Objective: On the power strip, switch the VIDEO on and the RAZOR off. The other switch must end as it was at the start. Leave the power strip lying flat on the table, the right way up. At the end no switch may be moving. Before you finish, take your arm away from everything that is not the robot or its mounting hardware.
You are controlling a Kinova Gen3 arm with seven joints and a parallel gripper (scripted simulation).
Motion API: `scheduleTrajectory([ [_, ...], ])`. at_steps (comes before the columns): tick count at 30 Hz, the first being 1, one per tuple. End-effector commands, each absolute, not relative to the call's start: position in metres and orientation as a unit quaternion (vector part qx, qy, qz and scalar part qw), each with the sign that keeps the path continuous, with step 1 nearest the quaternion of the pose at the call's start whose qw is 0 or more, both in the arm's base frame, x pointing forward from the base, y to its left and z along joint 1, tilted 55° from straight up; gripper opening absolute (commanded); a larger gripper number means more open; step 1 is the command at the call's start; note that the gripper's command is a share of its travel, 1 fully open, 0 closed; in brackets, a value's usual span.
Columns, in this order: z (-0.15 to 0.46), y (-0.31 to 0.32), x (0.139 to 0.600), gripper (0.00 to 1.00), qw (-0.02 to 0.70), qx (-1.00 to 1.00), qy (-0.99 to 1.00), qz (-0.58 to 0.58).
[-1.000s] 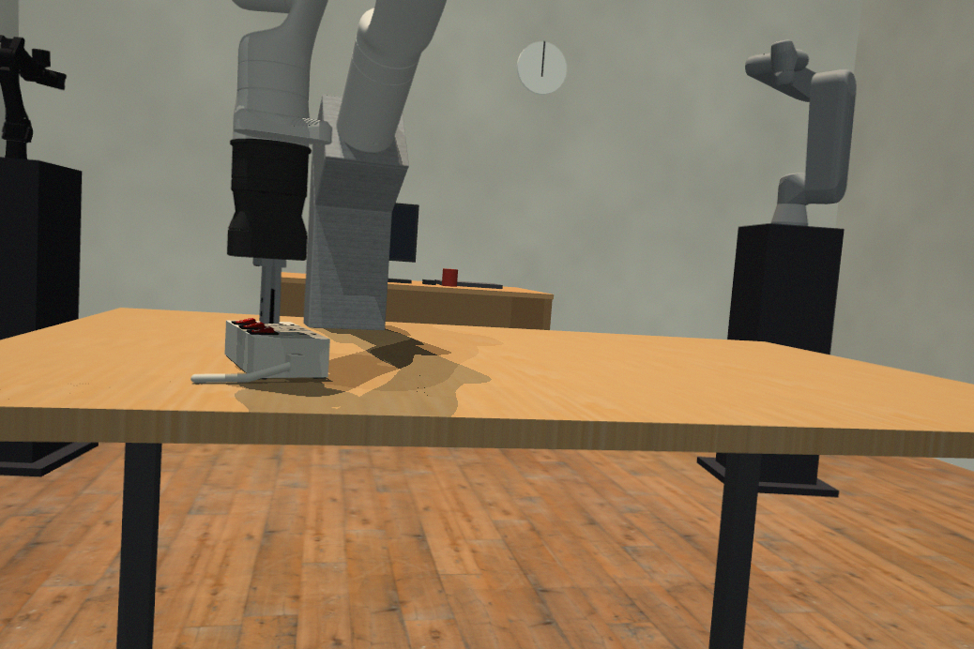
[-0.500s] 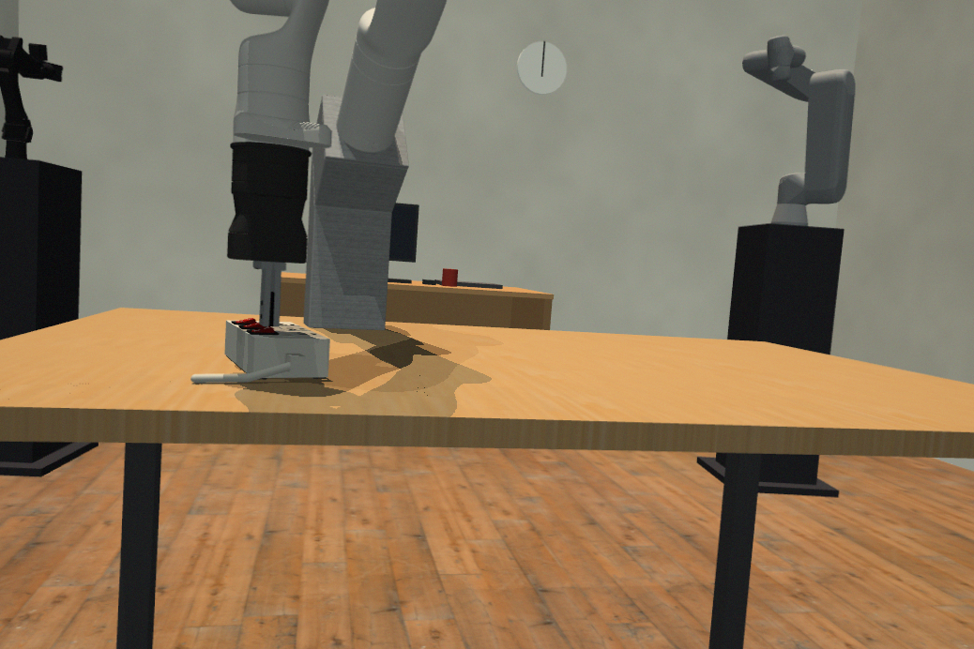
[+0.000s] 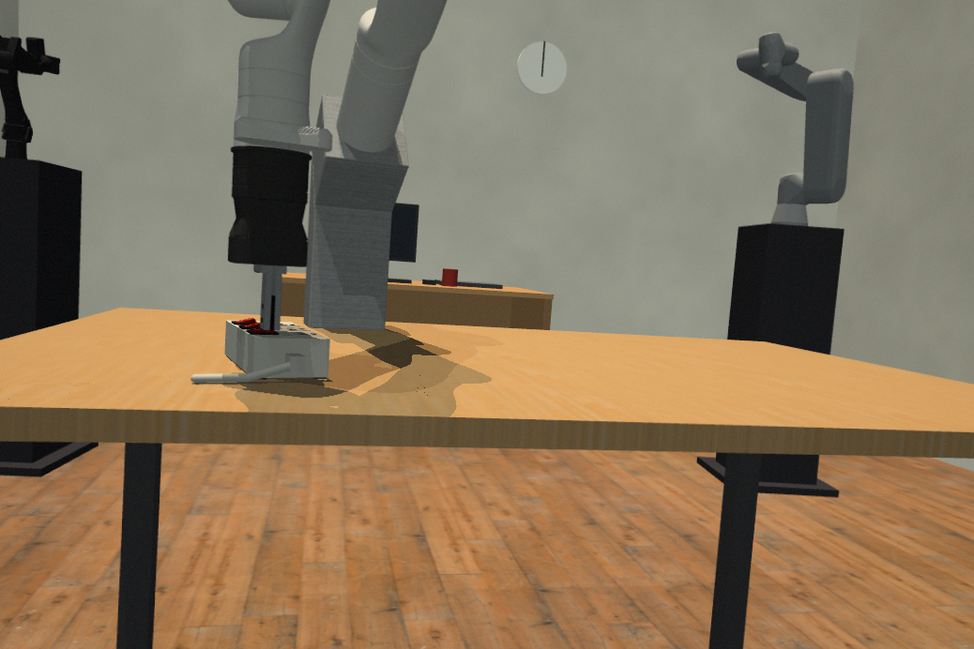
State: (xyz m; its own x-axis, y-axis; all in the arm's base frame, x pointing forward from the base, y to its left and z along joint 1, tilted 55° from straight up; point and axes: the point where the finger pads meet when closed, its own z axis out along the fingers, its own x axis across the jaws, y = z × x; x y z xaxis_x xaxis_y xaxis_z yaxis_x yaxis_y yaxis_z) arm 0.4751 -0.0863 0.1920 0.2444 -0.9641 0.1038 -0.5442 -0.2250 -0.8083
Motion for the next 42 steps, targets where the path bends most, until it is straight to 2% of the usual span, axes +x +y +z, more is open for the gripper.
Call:
scheduleTrajectory([
  [1, 0.193, -0.088, 0.478, 0.00, 0.332, -0.715, 0.526, -0.321],
  [19, 0.195, -0.088, 0.475, 0.00, 0.332, -0.715, 0.526, -0.320],
  [29, 0.208, -0.090, 0.452, 0.00, 0.332, -0.716, 0.526, -0.318],
  [42, 0.215, -0.092, 0.446, 0.00, 0.332, -0.715, 0.526, -0.320],
])
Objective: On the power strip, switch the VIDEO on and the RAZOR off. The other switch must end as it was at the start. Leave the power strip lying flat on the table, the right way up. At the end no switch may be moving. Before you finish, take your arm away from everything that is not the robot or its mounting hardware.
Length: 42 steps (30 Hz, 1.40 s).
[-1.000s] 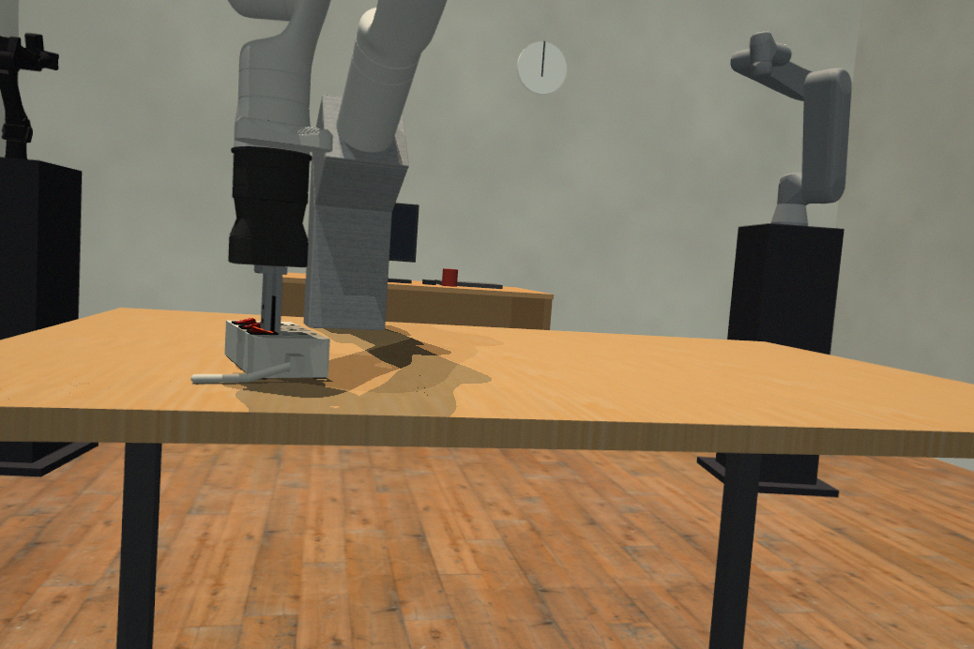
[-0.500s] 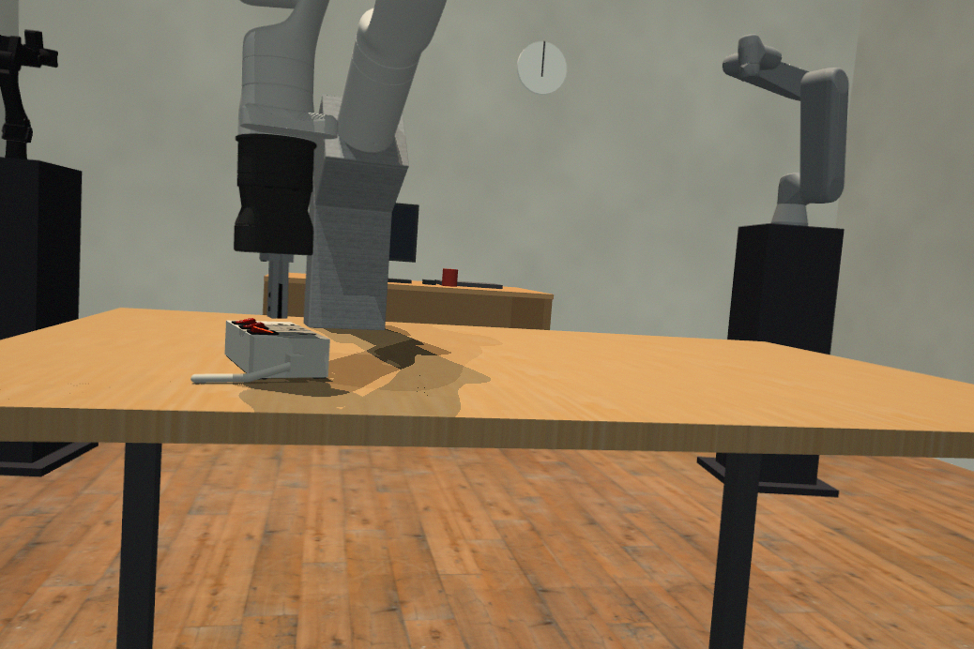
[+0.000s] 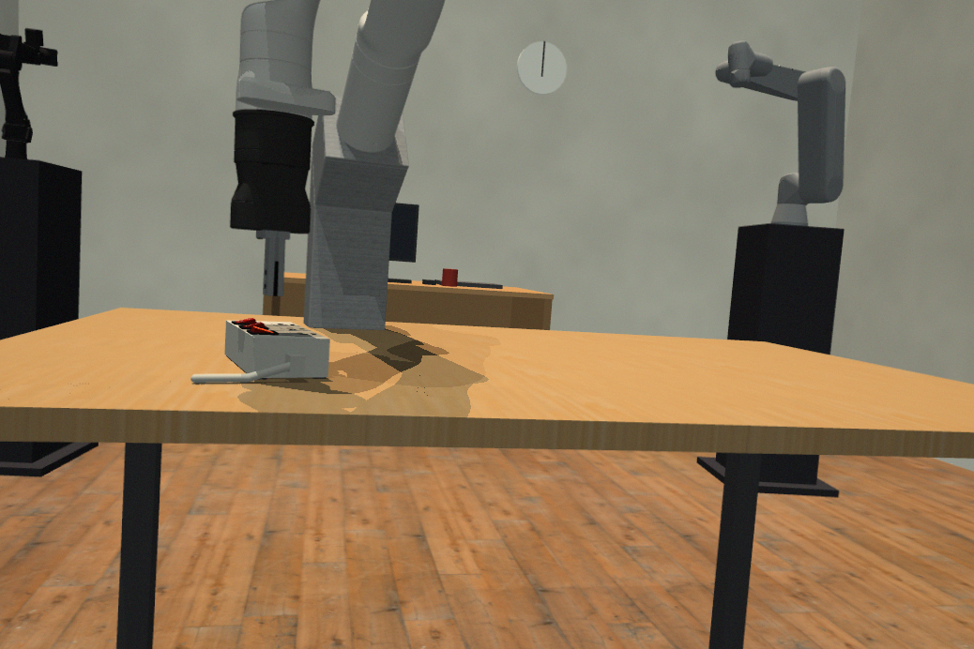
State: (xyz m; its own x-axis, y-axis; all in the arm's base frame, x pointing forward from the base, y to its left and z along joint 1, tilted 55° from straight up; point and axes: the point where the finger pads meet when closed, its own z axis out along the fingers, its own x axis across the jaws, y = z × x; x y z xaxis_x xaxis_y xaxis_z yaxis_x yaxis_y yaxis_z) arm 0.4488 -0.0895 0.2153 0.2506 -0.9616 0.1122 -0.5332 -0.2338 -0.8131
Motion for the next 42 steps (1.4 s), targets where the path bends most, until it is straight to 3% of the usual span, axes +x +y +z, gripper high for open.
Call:
scheduleTrajectory([
  [1, 0.215, -0.092, 0.446, 0.00, 0.332, -0.715, 0.526, -0.320],
  [15, 0.215, -0.092, 0.446, 0.00, 0.332, -0.715, 0.526, -0.320],
  [16, 0.215, -0.092, 0.446, 1.00, 0.332, -0.715, 0.526, -0.320],
  [42, 0.229, -0.096, 0.425, 1.00, 0.332, -0.715, 0.525, -0.319],
])
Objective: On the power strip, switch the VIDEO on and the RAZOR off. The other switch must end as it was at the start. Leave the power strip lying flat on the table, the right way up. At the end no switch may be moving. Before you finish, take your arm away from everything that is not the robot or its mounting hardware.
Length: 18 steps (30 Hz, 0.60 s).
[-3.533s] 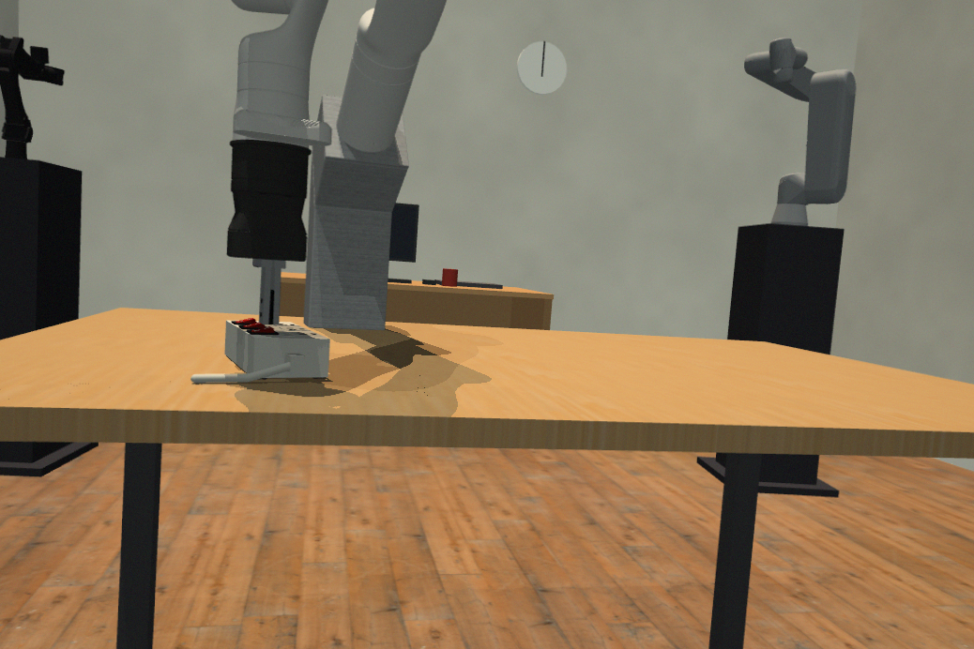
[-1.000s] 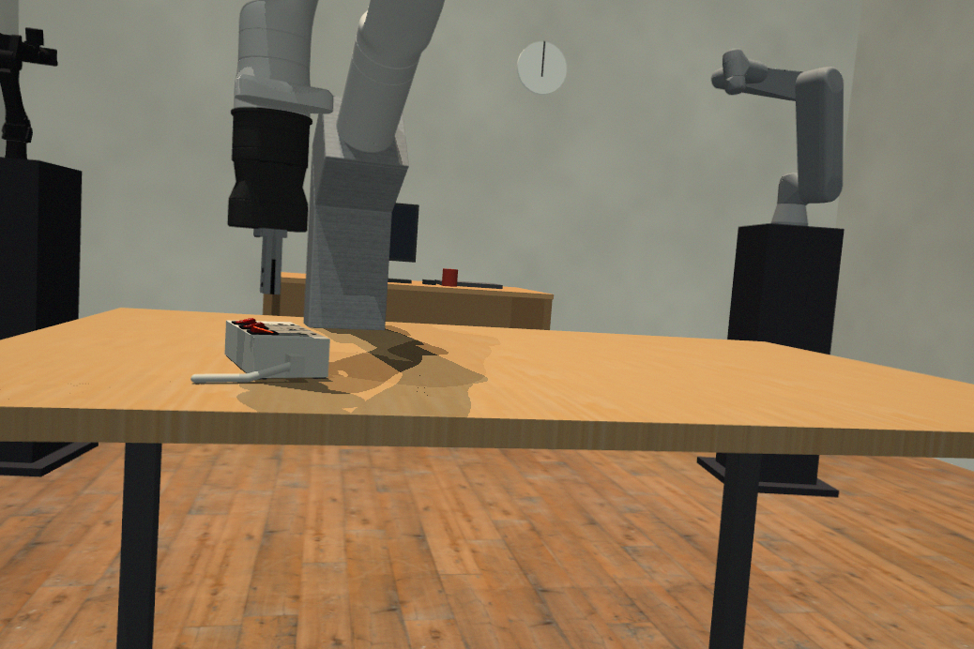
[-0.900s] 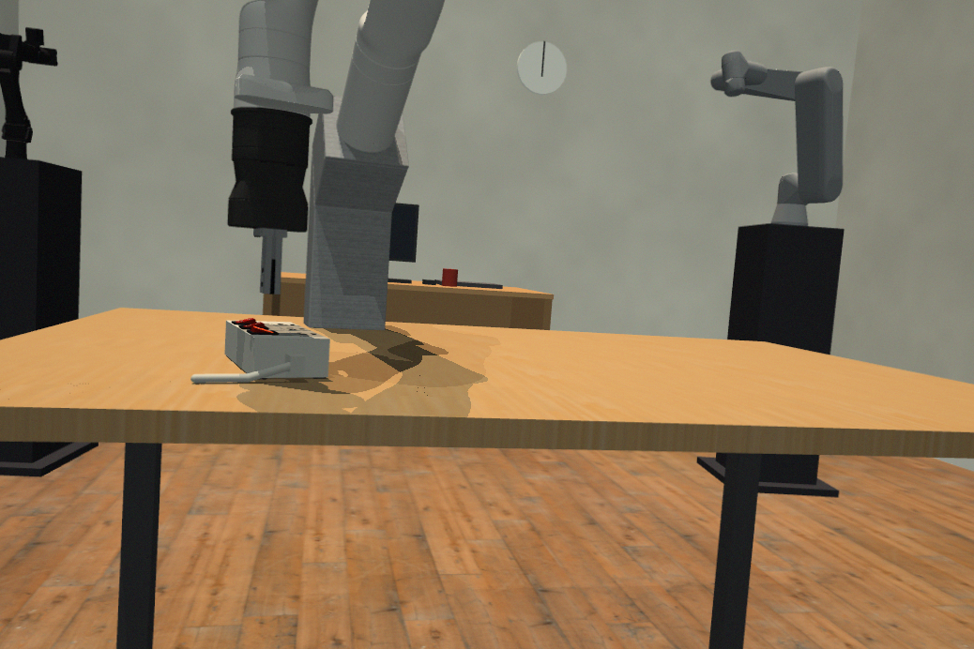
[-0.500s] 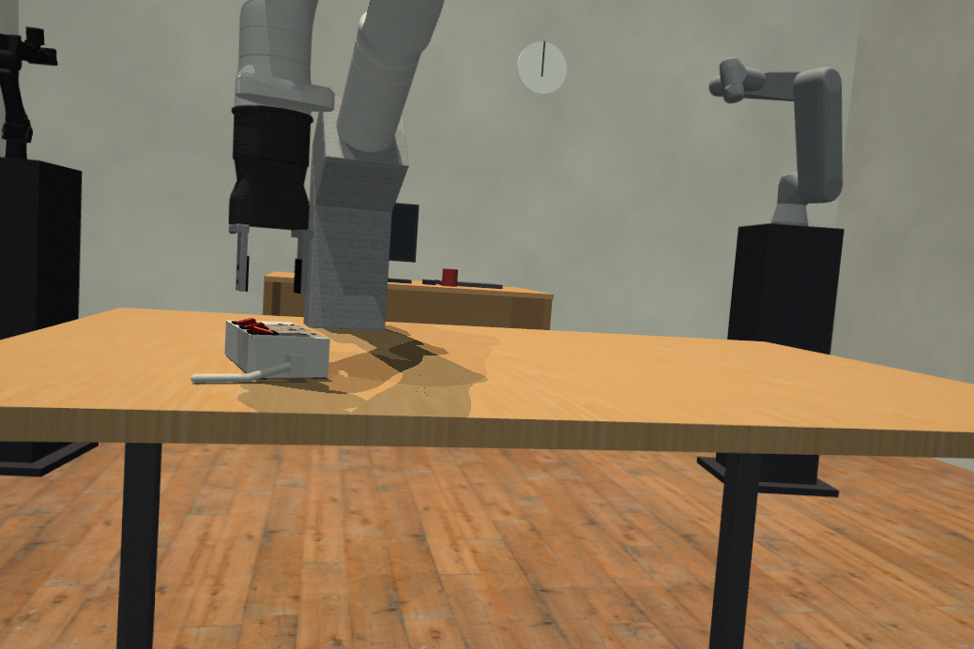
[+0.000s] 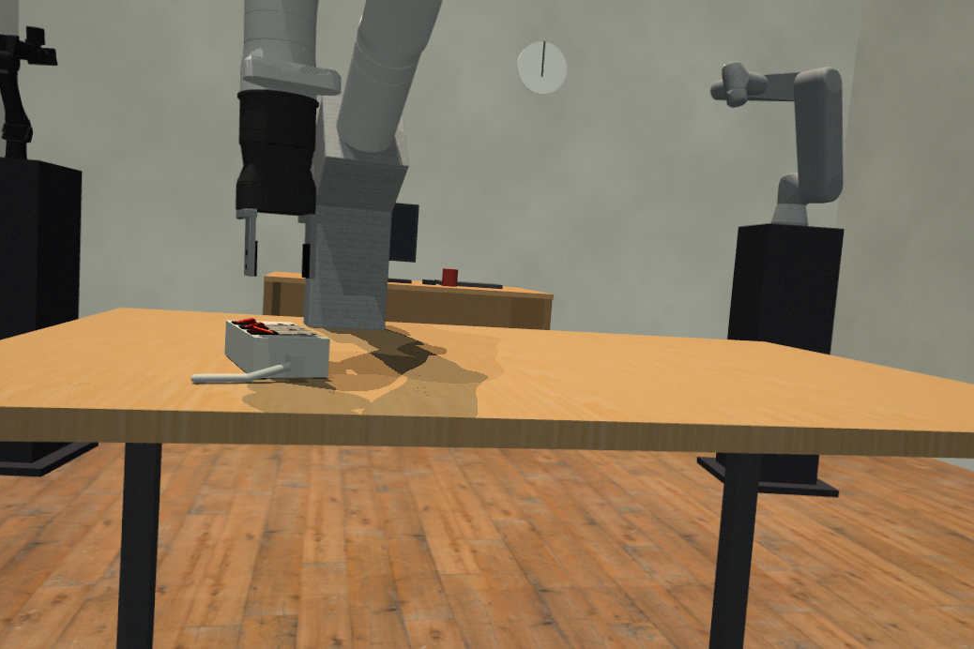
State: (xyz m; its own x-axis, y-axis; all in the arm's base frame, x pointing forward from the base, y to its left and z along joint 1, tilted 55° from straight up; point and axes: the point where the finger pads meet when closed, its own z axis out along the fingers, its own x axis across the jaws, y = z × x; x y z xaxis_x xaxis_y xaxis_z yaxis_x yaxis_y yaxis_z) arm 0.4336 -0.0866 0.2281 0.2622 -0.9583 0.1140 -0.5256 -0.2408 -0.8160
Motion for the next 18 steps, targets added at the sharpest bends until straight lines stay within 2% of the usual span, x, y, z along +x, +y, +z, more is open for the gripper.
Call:
scheduleTrajectory([
  [1, 0.231, -0.096, 0.423, 1.00, 0.332, -0.715, 0.525, -0.320],
  [18, 0.253, -0.102, 0.395, 1.00, 0.332, -0.714, 0.525, -0.321],
])
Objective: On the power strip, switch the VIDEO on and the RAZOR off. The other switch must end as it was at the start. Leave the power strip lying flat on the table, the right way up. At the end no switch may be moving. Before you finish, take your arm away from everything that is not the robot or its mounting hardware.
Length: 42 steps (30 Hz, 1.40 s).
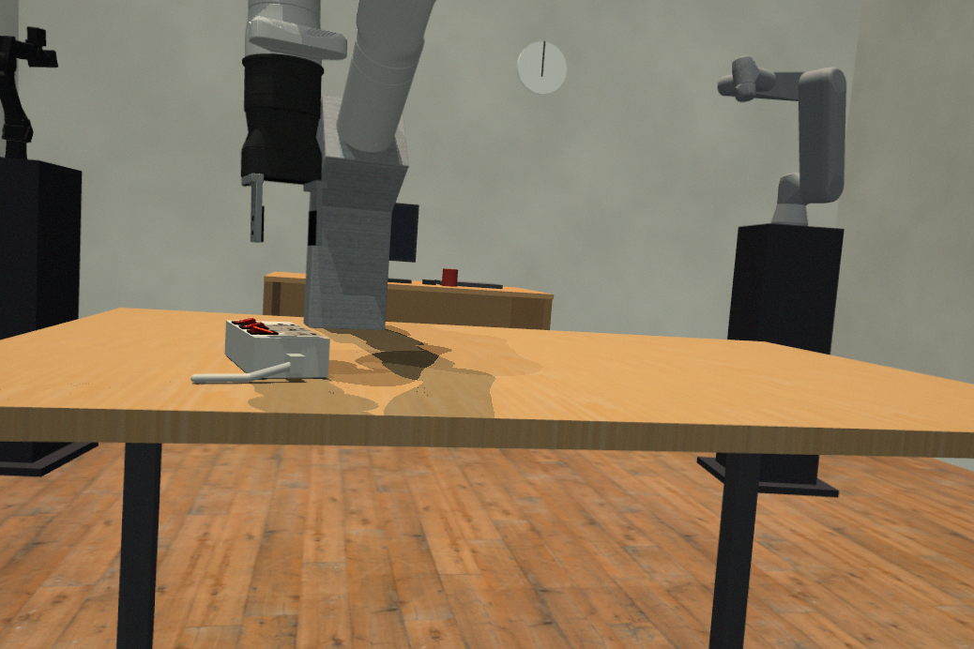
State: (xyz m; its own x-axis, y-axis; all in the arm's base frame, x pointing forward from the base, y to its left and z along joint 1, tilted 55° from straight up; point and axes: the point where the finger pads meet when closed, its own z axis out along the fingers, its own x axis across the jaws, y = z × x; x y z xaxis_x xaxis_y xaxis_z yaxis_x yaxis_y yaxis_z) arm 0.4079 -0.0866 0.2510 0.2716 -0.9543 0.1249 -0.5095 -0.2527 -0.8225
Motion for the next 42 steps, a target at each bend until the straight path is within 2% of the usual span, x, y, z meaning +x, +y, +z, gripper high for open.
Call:
scheduleTrajectory([
  [1, 0.253, -0.102, 0.395, 1.00, 0.332, -0.714, 0.525, -0.321],
  [17, 0.271, -0.106, 0.371, 1.00, 0.333, -0.714, 0.525, -0.322],
  [42, 0.275, -0.110, 0.368, 1.00, 0.331, -0.711, 0.527, -0.326],
])
